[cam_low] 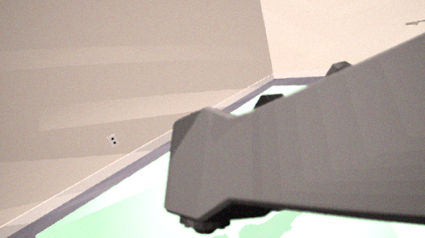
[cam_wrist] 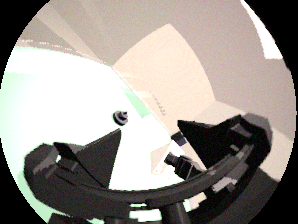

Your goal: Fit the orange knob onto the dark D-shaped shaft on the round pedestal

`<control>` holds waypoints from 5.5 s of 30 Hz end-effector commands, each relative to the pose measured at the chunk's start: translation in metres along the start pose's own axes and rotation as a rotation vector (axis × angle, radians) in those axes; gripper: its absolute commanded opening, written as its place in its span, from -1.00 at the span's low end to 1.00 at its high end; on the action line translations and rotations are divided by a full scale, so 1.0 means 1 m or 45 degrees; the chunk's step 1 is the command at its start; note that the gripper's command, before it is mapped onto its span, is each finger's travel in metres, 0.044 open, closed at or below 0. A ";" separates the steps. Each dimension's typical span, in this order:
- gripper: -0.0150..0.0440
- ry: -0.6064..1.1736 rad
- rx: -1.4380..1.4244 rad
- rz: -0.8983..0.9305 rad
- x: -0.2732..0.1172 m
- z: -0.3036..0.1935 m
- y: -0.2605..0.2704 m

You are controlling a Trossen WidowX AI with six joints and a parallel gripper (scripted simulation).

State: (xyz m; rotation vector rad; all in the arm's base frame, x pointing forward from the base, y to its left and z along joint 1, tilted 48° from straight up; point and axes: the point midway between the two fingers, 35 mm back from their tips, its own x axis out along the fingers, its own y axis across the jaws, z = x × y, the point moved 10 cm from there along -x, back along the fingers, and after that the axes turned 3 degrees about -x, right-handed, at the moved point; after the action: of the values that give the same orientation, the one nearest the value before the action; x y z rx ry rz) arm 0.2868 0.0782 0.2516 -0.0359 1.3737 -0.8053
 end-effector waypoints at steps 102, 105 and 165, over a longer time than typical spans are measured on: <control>0.12 1.957 1.446 0.790 0.159 -0.026 0.022; 0.12 1.908 1.451 0.751 0.153 -0.023 0.022; 0.12 0.797 1.430 -0.094 0.016 0.004 0.093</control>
State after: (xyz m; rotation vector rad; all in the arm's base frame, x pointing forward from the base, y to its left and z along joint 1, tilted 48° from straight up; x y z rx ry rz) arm 0.3334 0.1316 0.1939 1.1528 1.3194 -1.6224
